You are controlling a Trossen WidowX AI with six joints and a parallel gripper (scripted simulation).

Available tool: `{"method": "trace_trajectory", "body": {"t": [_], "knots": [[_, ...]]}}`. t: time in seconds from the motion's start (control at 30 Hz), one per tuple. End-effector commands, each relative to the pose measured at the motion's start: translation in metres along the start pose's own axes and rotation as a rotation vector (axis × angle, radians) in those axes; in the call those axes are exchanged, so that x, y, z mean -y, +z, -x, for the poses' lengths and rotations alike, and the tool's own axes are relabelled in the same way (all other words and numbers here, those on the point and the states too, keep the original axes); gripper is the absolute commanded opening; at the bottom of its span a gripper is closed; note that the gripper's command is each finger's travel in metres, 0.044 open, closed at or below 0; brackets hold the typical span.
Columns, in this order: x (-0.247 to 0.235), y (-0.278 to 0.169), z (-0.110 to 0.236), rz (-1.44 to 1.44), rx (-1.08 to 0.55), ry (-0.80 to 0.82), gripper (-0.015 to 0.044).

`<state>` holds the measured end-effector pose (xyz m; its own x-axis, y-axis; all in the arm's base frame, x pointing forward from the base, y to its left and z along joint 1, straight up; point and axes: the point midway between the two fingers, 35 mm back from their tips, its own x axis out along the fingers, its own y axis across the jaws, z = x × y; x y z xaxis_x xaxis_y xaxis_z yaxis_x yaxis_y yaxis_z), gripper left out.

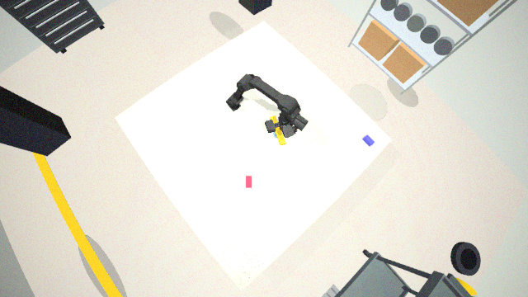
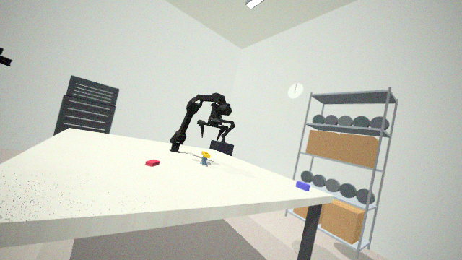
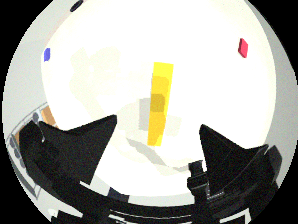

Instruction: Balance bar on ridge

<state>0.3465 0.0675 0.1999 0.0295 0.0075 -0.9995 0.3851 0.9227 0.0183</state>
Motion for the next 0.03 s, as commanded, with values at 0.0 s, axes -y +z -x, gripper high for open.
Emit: {"method": "trace_trajectory", "body": {"t": [0.0], "knots": [[0.0,-0.0002,0.0003,0.0,-0.001,0.0,0.044]]}}
